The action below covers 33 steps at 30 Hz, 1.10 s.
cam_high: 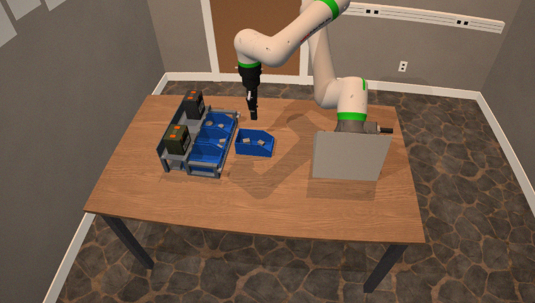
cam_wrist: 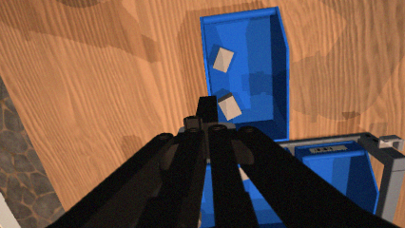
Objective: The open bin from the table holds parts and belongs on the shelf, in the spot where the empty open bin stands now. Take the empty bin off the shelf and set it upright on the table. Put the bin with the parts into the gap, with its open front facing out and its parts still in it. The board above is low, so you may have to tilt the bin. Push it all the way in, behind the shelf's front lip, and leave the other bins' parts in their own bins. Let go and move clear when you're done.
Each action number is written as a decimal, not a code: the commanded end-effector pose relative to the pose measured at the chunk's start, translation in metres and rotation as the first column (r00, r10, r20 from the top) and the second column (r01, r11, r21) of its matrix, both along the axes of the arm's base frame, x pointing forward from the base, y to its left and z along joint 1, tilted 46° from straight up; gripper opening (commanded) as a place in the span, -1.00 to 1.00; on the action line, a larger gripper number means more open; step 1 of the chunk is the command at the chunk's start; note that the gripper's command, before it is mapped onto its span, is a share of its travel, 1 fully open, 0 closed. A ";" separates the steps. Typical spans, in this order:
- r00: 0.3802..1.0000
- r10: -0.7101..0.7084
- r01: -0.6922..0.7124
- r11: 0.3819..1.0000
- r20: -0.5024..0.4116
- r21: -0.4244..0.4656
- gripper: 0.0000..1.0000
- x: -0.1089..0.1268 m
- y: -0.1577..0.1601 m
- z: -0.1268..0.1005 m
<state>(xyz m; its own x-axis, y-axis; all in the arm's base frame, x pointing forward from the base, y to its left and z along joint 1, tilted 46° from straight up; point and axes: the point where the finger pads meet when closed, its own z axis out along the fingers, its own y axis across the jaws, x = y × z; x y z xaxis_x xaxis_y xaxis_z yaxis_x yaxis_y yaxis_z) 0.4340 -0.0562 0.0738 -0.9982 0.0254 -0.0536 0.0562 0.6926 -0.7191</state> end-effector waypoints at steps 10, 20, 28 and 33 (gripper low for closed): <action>0.959 -0.195 0.194 0.981 0.204 0.026 -0.80 0.010 0.008 -0.005; 0.702 -0.500 0.489 0.856 0.507 0.168 -0.80 0.032 0.024 -0.019; 0.418 -0.647 0.622 0.715 0.637 0.318 -0.80 0.049 0.037 -0.033; 0.203 -0.706 0.668 0.606 0.678 0.431 -0.80 0.065 0.049 -0.047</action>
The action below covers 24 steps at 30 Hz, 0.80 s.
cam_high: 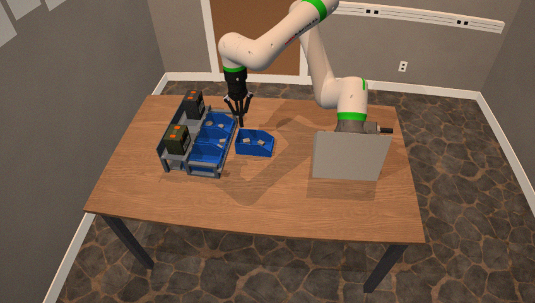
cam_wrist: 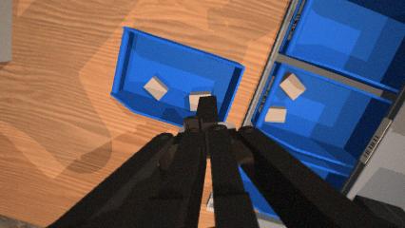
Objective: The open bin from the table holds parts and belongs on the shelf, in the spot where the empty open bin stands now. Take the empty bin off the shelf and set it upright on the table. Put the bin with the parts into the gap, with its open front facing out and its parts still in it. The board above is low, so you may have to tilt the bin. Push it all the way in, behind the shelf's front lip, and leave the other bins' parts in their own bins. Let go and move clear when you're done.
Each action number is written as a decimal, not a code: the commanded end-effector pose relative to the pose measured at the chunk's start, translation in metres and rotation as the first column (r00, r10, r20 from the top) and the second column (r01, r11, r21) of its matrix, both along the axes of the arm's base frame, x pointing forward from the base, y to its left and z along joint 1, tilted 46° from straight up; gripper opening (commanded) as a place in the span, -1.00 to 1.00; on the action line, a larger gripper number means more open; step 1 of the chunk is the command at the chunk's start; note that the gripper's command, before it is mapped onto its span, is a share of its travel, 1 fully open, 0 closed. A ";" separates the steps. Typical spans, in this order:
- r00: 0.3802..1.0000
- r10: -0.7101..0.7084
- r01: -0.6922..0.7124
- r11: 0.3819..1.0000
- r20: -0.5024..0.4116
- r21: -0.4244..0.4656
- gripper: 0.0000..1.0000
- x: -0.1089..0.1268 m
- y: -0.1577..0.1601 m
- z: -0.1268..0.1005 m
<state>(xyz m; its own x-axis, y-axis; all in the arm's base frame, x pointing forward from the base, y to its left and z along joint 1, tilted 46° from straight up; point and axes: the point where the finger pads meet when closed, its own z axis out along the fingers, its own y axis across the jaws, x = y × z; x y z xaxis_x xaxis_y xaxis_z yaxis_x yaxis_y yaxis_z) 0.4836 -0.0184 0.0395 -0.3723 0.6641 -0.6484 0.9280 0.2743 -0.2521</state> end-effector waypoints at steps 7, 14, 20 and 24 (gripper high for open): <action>0.853 -0.370 0.366 0.927 0.367 0.082 -0.80 0.031 0.023 -0.028; 0.659 -0.546 0.530 0.825 0.518 0.195 -0.80 0.051 0.038 -0.052; 0.433 -0.665 0.634 0.705 0.609 0.318 -0.80 0.065 0.049 -0.071; 0.266 -0.717 0.677 0.615 0.644 0.405 -0.80 0.069 0.052 -0.077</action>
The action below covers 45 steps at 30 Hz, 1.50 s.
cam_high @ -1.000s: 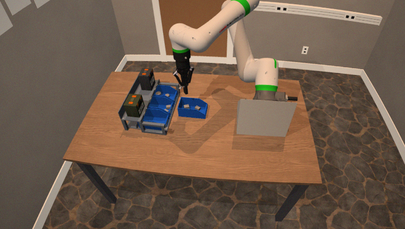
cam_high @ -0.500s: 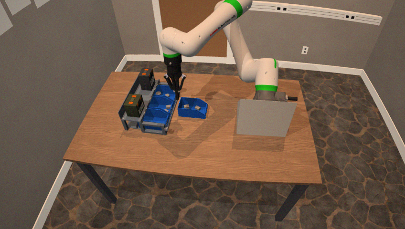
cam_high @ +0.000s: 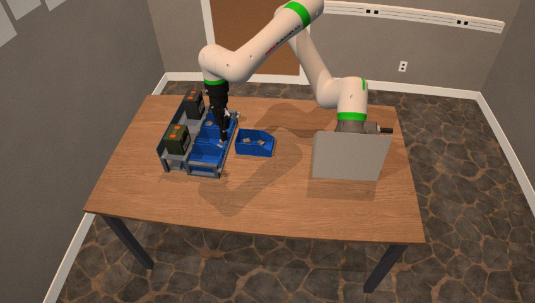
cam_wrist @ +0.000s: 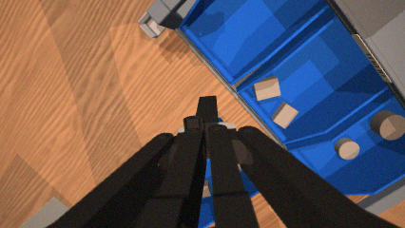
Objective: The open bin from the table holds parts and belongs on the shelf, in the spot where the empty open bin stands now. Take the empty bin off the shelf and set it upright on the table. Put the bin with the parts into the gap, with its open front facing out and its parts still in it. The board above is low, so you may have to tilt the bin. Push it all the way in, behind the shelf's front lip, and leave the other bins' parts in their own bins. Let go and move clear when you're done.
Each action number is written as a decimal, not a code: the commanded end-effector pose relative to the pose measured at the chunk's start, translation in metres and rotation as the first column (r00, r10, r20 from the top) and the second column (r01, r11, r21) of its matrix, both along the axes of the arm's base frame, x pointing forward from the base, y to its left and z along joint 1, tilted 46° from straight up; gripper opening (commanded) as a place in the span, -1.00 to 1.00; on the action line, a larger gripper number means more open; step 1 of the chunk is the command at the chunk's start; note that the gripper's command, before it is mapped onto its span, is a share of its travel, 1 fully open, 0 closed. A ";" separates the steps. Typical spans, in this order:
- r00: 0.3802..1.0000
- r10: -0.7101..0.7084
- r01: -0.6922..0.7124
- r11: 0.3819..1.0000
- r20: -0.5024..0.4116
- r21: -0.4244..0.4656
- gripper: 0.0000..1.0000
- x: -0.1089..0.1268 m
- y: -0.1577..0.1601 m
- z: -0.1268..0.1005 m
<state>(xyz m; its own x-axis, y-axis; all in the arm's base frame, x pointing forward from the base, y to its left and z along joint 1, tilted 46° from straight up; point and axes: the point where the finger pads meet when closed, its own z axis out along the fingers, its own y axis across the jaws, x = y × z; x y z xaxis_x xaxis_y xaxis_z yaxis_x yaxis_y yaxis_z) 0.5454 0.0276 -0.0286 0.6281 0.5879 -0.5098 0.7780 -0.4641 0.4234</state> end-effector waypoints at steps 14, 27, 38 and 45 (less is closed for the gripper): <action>0.651 -0.570 0.557 0.807 0.501 0.194 -0.80 0.025 0.018 -0.036; 0.135 -0.753 0.729 0.516 0.644 0.451 -0.80 0.027 0.020 -0.041; -0.338 -0.710 0.690 0.260 0.618 0.675 0.23 0.027 0.020 -0.041; -0.610 -0.587 0.577 0.131 0.532 0.806 0.23 0.027 0.020 -0.041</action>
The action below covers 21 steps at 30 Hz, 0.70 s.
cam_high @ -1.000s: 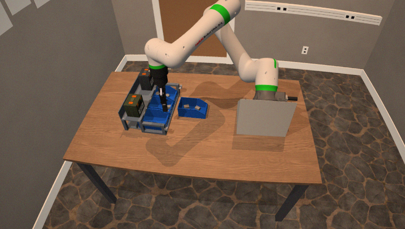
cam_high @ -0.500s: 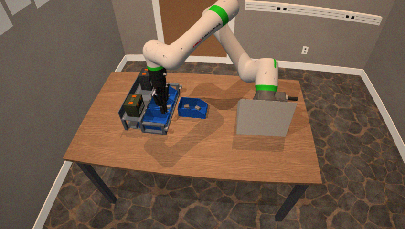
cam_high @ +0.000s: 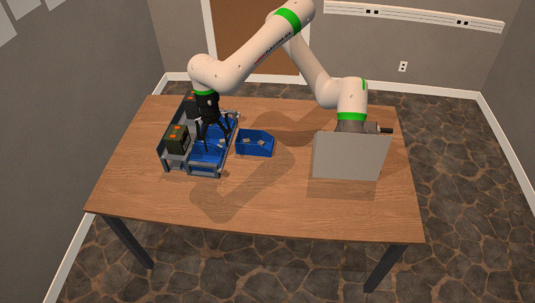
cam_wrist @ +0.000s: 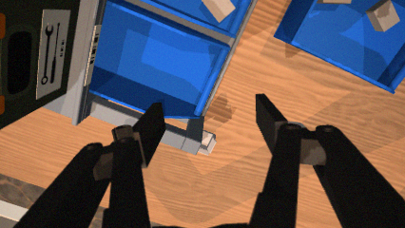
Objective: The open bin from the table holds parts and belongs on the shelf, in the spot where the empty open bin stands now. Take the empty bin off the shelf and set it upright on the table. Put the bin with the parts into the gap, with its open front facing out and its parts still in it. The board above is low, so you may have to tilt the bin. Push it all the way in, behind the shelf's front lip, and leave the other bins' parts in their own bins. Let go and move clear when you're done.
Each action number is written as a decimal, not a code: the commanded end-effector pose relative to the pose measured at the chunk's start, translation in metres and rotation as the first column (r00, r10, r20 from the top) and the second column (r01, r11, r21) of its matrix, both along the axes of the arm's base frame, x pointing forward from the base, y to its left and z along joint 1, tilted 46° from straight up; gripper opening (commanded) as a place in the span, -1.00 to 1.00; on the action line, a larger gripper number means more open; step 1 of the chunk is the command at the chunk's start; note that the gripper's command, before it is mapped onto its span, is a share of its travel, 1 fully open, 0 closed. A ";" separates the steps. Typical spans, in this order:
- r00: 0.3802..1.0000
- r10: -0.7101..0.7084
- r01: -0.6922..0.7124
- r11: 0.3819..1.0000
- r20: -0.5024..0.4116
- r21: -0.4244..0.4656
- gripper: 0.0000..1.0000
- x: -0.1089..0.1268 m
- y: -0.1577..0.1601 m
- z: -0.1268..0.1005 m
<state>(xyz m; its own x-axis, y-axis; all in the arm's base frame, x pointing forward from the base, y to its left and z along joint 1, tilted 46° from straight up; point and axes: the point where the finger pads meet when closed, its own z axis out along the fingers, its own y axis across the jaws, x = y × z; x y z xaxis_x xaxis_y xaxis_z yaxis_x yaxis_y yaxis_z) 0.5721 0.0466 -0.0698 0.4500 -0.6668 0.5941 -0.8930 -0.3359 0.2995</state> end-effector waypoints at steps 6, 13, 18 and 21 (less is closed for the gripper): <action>0.881 -0.314 0.339 0.941 0.353 -0.008 0.23 0.001 0.001 0.001; 0.881 -0.314 0.339 0.941 0.353 -0.008 0.23 0.001 0.001 0.001; 0.881 -0.314 0.339 0.941 0.353 -0.008 0.23 0.001 0.001 0.001; 0.881 -0.314 0.339 0.941 0.353 -0.008 0.23 0.001 0.001 0.000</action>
<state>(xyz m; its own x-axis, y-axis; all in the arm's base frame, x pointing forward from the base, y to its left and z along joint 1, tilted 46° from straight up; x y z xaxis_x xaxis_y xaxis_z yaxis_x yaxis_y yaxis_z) 0.5721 0.0465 -0.0699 -0.0254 -0.6929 0.7206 -0.9995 0.0041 -0.0312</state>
